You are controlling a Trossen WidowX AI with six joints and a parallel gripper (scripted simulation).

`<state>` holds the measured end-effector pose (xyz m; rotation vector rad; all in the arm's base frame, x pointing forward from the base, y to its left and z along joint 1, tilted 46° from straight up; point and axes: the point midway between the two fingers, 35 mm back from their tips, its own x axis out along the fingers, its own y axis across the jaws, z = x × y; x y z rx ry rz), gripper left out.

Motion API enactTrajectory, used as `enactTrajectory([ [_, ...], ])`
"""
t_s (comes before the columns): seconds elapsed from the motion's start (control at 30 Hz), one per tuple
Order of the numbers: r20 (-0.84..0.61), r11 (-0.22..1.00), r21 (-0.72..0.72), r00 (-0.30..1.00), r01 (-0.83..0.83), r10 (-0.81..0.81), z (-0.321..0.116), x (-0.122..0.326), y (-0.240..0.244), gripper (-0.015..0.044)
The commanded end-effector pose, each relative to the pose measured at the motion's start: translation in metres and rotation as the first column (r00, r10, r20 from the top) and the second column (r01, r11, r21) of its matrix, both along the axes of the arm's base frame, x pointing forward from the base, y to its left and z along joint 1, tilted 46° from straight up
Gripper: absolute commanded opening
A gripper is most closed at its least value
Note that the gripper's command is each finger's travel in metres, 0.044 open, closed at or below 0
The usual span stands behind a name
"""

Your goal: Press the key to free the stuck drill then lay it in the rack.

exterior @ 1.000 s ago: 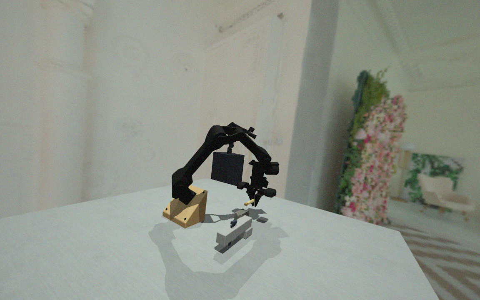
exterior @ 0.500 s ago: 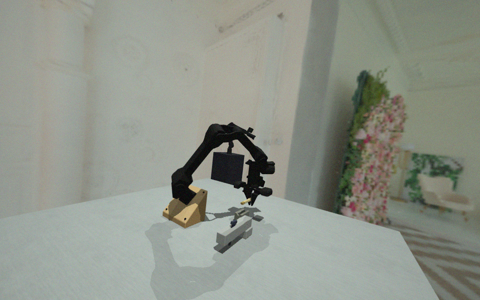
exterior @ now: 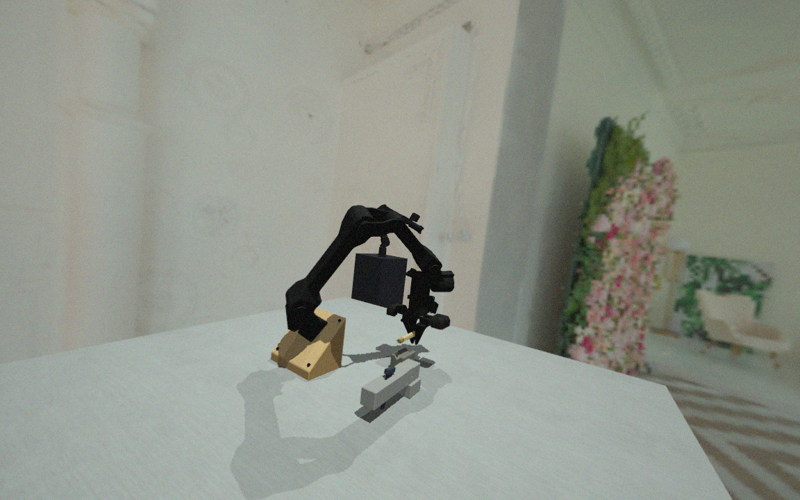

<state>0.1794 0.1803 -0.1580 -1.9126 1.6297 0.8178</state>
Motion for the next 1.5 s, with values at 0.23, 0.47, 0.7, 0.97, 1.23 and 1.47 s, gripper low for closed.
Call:
enactTrajectory([
  [0.23,-0.006,1.0,-0.013,1.0,-0.001,0.001,-0.011,0.0,-0.013,0.0],
  [0.47,-0.006,1.0,-0.014,1.0,-0.001,0.001,-0.013,-0.001,-0.021,0.0],
  [0.7,-0.006,1.0,-0.014,1.0,-0.001,0.001,-0.017,0.0,-0.022,0.0],
  [0.97,-0.006,1.0,-0.014,1.0,-0.001,0.001,-0.024,0.002,-0.027,0.0],
  [1.23,-0.006,1.0,-0.014,1.0,-0.001,0.001,-0.029,0.003,-0.031,0.0],
  [1.47,-0.005,1.0,-0.015,1.0,-0.001,0.001,-0.032,0.003,-0.036,0.0],
])
